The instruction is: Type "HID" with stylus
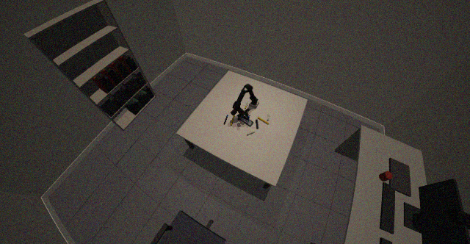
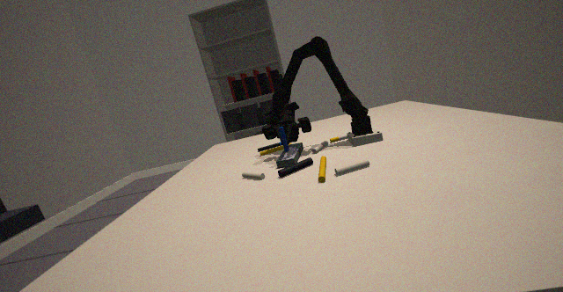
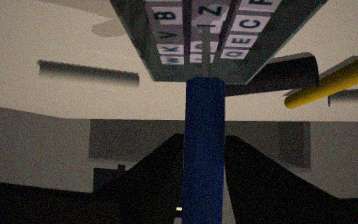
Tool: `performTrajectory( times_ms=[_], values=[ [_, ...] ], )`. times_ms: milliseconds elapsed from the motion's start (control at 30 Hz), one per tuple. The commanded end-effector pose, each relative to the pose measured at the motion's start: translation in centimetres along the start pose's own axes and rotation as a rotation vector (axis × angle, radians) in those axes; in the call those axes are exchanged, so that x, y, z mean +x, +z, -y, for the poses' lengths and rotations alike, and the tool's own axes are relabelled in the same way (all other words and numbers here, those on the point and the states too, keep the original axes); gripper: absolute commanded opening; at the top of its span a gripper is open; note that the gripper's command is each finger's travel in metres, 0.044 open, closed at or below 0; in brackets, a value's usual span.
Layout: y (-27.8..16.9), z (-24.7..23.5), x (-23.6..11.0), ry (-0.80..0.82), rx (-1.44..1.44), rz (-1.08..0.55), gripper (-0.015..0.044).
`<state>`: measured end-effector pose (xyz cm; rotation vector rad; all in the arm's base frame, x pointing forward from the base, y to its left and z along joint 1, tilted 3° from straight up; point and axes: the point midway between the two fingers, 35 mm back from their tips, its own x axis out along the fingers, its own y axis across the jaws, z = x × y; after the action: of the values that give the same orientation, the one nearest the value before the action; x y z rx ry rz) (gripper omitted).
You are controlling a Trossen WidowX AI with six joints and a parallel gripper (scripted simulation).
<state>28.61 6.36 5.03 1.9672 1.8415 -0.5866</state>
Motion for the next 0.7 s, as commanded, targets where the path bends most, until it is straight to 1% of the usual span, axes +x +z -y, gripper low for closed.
performTrajectory(
  times_ms=[0,233,400,600,667],
  values=[
    [-0.3,0.0,-0.1,0.000,0.001,-0.003,0.0081],
    [-3.1,0.0,-1.8,0.001,0.000,-0.003,0.0081],
    [-2.9,0.1,-1.7,0.002,-0.006,0.001,0.0084],
    [-2.9,0.1,-1.7,0.002,-0.006,0.001,0.0044],
    [-2.8,0.0,-1.9,0.003,-0.006,0.002,0.0000]
  ],
)
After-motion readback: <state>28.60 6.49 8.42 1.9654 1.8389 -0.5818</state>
